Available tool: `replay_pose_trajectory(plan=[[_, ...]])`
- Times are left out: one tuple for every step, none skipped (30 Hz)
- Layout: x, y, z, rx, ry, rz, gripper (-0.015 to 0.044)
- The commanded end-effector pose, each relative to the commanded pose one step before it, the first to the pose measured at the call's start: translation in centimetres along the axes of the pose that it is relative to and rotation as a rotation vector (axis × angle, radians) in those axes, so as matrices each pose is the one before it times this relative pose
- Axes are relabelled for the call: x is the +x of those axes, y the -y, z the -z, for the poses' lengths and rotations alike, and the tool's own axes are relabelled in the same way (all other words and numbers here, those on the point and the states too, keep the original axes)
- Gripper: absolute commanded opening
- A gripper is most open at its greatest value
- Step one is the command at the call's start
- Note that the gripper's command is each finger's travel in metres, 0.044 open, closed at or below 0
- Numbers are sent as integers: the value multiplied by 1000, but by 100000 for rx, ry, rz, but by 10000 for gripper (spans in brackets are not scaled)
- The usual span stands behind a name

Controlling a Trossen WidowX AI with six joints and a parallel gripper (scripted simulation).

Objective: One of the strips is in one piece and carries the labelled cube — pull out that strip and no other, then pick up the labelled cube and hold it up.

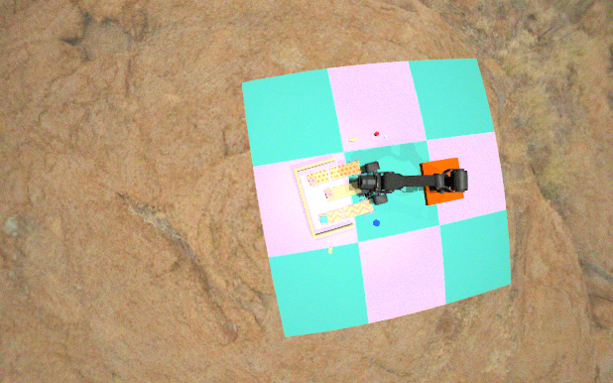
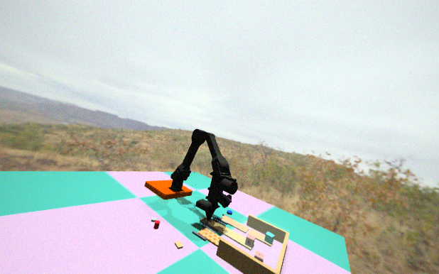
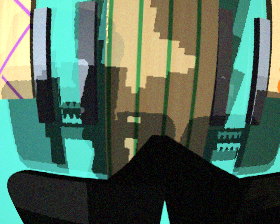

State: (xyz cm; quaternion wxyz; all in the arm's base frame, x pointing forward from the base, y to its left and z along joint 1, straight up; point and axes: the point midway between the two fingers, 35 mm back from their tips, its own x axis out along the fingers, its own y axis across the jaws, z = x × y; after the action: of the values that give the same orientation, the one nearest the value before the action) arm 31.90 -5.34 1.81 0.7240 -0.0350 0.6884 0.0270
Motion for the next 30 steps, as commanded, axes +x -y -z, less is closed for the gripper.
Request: replay_pose_trajectory(plan=[[485, -39, 1304, -105, -2060, -584, 0], [4, 4, 149, 0, -13, 1, 0], [5, 3, 151, 0, -13, 1, 0], [3, 4, 147, 0, -13, 1, 0], [4, 3, 150, 0, -13, 1, 0], [3, 4, 146, 0, -13, 1, 0], [3, 3, 149, 0, -13, 1, 0], [3, 4, 145, 0, -13, 1, 0], [3, 3, 148, 0, -13, 1, 0], [2, 4, 144, 0, -13, 1, 0], [3, 3, 148, 0, -13, 1, 0], [2, 4, 143, 0, -12, 1, 0], [3, 3, 147, 0, -13, 1, 0], [2, 4, 142, 0, -12, 1, 0], [3, 3, 147, 0, -13, 1, 0], [2, 4, 141, 0, -12, 1, 0], [2, 3, 146, 0, -13, 1, 0], [2, 4, 140, 0, -12, 1, 0], [2, 3, 145, 0, -13, 1, 0], [2, 4, 139, 0, -12, 1, 0], [2, 3, 145, 0, -13, 1, 0], [2, 4, 139, 0, -12, 1, 0], [2, 3, 144, 0, -13, 1, 0], [2, 4, 163, 0, -14, 1, 0], [3, 4, 168, 0, -15, 1, 0], [2, 4, 159, 0, -14, 1, 0], [3, 3, 159, 0, -14, 1, 0], [2, 4, 156, 0, -14, 1, 0], [3, 3, 157, 0, -14, 1, 0], [2, 4, 155, 0, -13, 1, 0]])
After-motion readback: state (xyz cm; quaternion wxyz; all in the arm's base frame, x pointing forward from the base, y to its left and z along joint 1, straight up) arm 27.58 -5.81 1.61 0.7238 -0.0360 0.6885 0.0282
